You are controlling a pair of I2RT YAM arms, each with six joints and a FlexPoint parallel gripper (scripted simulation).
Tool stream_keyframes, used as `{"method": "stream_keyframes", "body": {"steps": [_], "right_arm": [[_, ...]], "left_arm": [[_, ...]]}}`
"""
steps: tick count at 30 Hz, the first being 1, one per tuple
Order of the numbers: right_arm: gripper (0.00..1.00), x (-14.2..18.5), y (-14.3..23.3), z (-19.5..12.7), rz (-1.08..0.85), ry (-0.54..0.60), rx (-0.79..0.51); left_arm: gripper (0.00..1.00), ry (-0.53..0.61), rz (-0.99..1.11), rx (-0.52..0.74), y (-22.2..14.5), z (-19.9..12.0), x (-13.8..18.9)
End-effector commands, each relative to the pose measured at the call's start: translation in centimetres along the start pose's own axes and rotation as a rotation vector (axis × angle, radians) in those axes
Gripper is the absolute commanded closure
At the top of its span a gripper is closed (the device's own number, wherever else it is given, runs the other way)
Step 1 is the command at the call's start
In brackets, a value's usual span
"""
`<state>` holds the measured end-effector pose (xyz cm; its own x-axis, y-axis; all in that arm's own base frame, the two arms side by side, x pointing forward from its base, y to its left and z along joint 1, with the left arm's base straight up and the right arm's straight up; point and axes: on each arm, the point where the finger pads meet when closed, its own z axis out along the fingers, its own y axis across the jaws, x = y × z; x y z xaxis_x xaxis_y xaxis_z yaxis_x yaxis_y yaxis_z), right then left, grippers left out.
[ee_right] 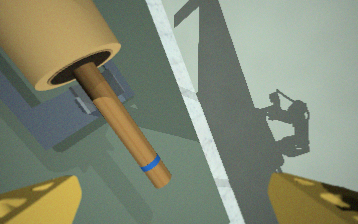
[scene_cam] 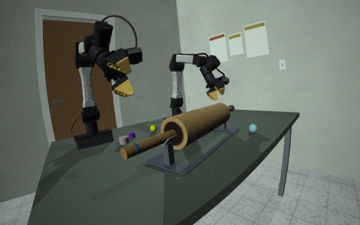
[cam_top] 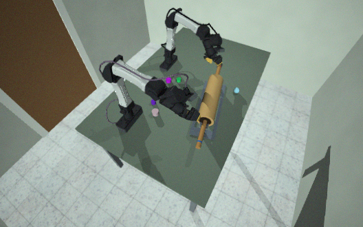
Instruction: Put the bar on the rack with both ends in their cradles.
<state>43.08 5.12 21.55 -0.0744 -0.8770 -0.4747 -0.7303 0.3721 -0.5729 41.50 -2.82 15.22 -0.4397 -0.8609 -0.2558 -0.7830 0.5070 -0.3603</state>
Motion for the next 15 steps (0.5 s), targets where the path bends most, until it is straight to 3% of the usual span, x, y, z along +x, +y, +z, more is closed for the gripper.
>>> {"method": "stream_keyframes", "body": {"steps": [1,15], "right_arm": [[0.0,-1.2,-2.1,-2.8,0.17,-0.111,0.149],[0.0,-2.2,-5.6,-10.3,0.577,-0.296,0.433]], "left_arm": [[0.0,0.017,0.241,0.057,-1.4,-2.6,0.1],[0.0,0.071,0.757,0.054,-2.2,-2.8,1.1]]}}
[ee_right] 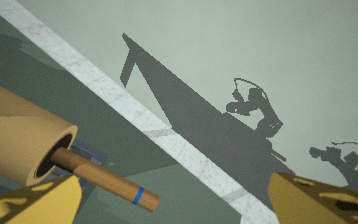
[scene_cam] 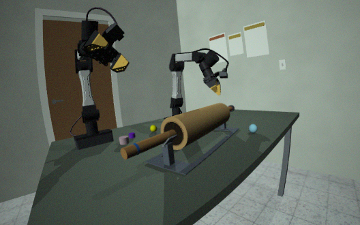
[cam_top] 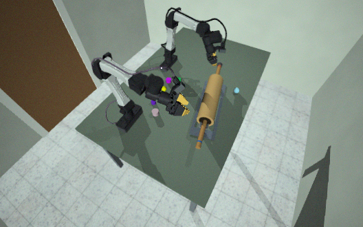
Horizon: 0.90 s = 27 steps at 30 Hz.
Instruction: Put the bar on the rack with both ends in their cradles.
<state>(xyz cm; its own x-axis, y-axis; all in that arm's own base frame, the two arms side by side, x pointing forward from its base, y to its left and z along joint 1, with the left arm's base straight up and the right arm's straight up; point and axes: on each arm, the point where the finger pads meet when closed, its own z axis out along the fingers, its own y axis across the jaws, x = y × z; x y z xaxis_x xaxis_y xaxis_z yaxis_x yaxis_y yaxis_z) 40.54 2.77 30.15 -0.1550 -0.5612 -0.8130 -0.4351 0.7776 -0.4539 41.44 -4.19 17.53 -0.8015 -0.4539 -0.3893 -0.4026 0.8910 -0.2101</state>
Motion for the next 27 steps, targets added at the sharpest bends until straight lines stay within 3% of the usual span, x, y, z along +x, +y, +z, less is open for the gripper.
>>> {"method": "stream_keyframes", "body": {"steps": [1,11,16,19,27], "right_arm": [[0.0,-1.8,-2.1,-1.9,0.184,-0.102,0.149],[0.0,-4.7,-4.9,-6.2,0.48,-0.245,0.355],[0.0,-6.1,-5.8,-7.4,0.546,-0.296,0.406],[0.0,-7.3,-6.2,-8.5,0.566,-0.335,0.425],[0.0,-7.2,-5.8,-7.7,0.551,-0.314,0.398]], "left_arm": [[0.0,0.036,0.229,0.022,-1.0,-0.7,0.0],[0.0,0.054,0.545,0.042,-2.0,-1.8,-0.1],[0.0,0.053,0.608,0.047,-2.3,-2.1,-0.3],[0.0,0.047,0.618,0.05,-2.5,-2.2,-0.5],[0.0,0.032,0.599,0.054,-2.7,-2.2,-0.8]]}}
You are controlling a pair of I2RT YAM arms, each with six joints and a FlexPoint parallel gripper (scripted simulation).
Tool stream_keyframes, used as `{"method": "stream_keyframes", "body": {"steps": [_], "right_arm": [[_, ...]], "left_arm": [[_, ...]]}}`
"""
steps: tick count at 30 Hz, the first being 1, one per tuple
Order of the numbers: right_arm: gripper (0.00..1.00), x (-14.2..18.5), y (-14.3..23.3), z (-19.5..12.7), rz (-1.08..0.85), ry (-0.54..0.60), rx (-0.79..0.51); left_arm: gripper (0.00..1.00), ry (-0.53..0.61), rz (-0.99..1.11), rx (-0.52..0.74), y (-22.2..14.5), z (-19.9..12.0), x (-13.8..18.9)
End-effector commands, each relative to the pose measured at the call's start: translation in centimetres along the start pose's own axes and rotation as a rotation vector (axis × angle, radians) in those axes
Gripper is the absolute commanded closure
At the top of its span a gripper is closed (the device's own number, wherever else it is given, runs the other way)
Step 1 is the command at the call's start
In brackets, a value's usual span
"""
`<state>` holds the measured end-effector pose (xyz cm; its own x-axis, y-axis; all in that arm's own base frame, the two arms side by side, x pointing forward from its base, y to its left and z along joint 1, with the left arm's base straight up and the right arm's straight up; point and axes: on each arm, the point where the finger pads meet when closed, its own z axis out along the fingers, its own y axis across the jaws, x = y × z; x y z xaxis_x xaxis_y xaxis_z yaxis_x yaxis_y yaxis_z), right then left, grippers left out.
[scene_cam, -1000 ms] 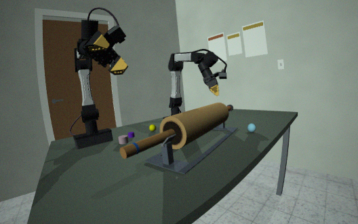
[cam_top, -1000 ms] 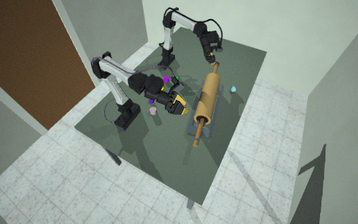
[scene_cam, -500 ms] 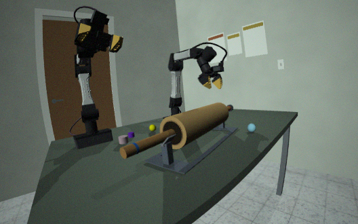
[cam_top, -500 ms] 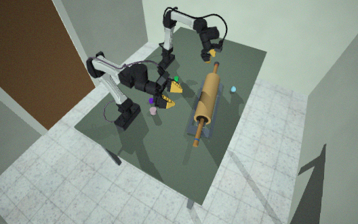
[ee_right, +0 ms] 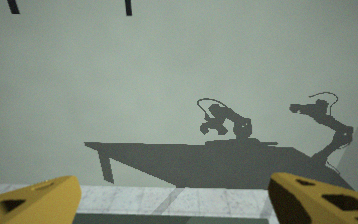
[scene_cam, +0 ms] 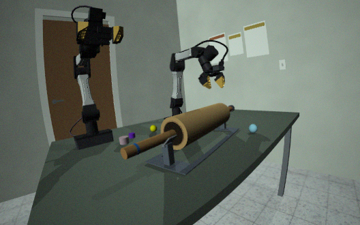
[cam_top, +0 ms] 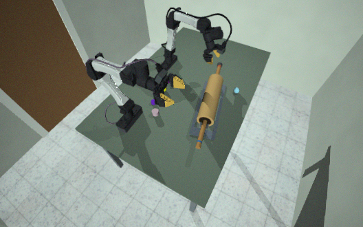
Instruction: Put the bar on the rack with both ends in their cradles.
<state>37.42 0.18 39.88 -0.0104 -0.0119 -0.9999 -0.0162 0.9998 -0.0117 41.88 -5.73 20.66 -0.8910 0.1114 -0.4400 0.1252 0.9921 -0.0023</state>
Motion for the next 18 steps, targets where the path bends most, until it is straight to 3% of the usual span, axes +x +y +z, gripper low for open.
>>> {"method": "stream_keyframes", "body": {"steps": [1,18], "right_arm": [[0.0,-1.57,-0.03,-0.11,0.012,-0.039,0.012],[0.0,-0.75,-0.19,0.02,0.012,-0.022,0.016]], "left_arm": [[0.0,0.015,0.016,0.014,-0.42,0.44,-0.25],[0.0,0.01,0.013,0.004,-0.14,0.0,0.02]]}}
